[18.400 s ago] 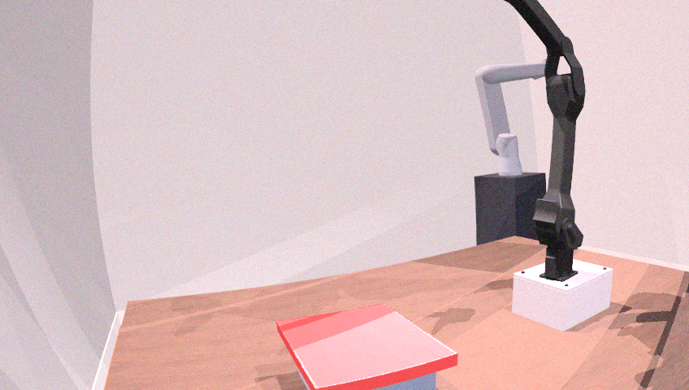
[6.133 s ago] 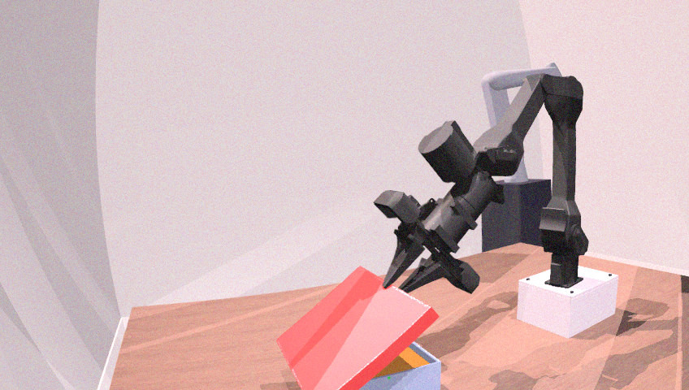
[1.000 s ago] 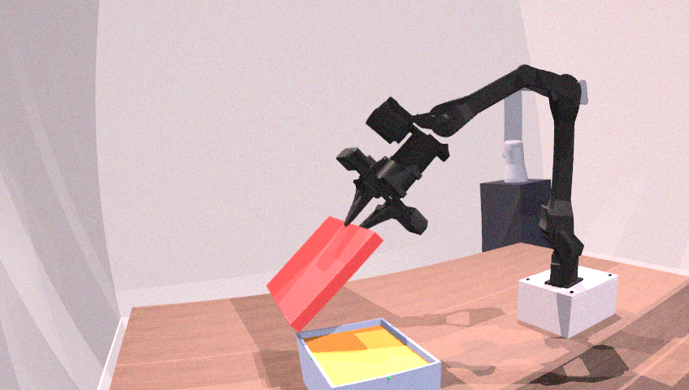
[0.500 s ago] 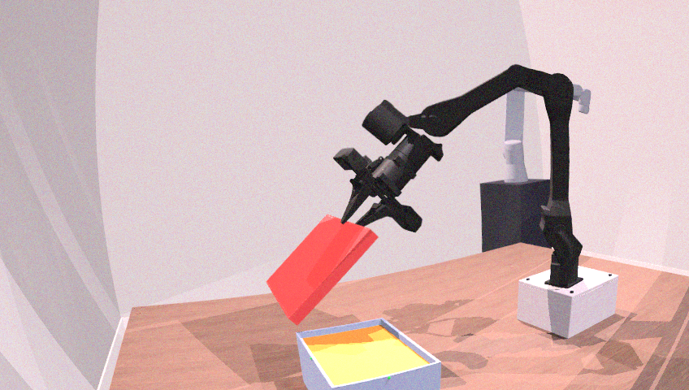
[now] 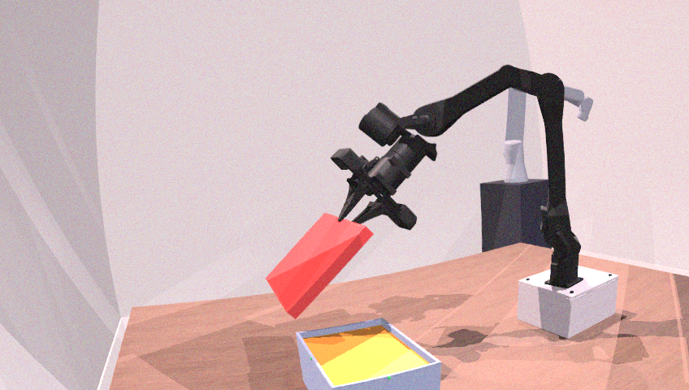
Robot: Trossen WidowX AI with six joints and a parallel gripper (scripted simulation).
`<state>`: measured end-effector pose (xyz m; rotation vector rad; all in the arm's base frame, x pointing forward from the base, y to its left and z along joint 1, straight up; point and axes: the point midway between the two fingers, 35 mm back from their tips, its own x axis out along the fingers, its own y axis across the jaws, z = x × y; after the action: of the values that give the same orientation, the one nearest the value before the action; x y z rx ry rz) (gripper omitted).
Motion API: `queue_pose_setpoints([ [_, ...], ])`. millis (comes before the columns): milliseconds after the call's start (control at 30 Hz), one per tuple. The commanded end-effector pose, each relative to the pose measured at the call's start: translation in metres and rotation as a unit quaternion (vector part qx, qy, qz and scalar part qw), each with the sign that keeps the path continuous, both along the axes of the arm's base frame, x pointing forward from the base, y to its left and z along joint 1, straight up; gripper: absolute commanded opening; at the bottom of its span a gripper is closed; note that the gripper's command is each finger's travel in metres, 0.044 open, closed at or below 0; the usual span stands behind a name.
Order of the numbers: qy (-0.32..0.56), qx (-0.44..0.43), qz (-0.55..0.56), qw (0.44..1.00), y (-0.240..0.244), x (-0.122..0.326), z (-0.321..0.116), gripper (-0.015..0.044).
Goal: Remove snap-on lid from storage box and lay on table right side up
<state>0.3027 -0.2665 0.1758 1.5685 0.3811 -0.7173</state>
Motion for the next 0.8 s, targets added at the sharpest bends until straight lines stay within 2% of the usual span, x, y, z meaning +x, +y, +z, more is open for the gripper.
queue_pose_setpoints([
  [0,-0.007,-0.006,0.004,1.0,-0.009,-0.001,0.006,0.0],
  [767,-0.007,-0.007,0.004,1.0,-0.053,-0.016,0.007,0.0],
])
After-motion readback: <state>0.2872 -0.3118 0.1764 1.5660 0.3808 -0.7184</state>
